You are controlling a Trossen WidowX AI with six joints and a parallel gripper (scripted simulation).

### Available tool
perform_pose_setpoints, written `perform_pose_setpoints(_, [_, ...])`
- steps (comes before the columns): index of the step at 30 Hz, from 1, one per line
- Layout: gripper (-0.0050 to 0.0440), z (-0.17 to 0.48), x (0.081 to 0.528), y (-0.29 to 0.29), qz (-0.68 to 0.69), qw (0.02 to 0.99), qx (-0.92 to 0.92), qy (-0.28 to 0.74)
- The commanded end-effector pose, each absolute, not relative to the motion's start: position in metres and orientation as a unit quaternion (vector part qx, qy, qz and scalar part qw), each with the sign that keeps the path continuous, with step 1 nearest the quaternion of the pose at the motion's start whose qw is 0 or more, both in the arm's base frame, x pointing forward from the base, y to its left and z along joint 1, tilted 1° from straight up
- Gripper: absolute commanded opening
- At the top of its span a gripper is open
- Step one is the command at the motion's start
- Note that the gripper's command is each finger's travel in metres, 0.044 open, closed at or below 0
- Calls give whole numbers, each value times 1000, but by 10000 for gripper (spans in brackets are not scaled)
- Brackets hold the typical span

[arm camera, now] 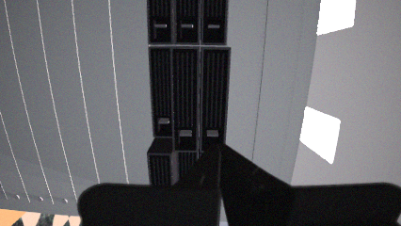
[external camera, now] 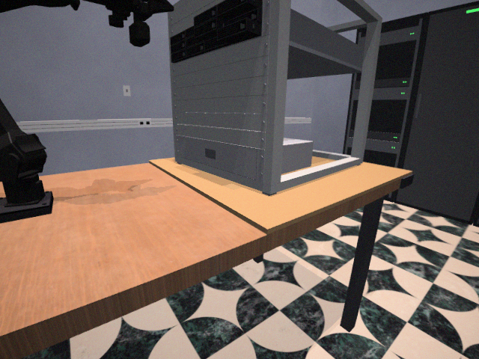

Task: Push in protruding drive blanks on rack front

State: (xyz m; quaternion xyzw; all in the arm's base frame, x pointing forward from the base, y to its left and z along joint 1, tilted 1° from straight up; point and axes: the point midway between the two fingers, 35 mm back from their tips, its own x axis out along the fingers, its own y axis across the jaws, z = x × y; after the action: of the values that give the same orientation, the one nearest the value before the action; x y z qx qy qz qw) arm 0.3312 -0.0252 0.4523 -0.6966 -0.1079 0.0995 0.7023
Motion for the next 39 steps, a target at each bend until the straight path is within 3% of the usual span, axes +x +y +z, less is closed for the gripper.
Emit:
perform_pose_setpoints(1, [-50,455,326,-24,96,698,-701,-112])
perform_pose_setpoints(21, [-50,455,328,-23,97,697,-701,-111])
perform_pose_setpoints(39, [-50,462,395,-2,97,697,-702,-110])
